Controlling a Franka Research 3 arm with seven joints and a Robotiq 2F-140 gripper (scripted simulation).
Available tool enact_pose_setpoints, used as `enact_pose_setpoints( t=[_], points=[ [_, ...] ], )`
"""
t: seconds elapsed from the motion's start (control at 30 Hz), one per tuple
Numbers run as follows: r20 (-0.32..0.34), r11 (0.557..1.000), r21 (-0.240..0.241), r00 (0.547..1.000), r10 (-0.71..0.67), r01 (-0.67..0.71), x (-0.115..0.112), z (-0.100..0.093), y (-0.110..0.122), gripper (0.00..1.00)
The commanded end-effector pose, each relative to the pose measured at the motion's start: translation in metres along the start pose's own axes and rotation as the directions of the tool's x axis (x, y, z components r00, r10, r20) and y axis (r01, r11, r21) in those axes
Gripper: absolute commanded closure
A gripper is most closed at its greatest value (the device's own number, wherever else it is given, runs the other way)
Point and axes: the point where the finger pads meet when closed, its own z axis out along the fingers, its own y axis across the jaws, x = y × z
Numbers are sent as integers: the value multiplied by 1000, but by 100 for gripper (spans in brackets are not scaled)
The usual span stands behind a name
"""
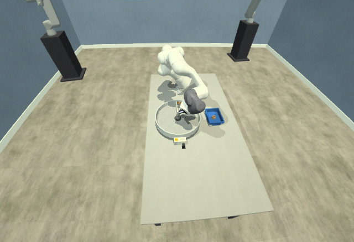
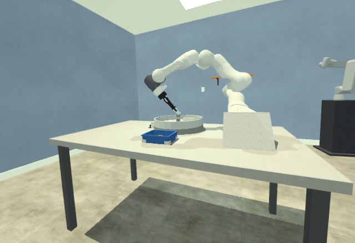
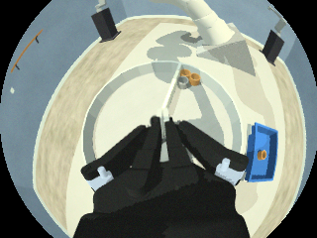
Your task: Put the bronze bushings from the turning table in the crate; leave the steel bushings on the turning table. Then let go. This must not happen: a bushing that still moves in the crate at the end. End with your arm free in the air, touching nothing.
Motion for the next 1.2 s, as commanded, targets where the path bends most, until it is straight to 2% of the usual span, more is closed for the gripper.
enact_pose_setpoints(
  t=[0.0, 1.17],
  points=[
    [5, 1000, -3, 1000, 1, -1, -2, -1, 2, 100],
    [5, 1000, -3, 1000, 1, -1, -8, 6, 1, 100]
  ],
)
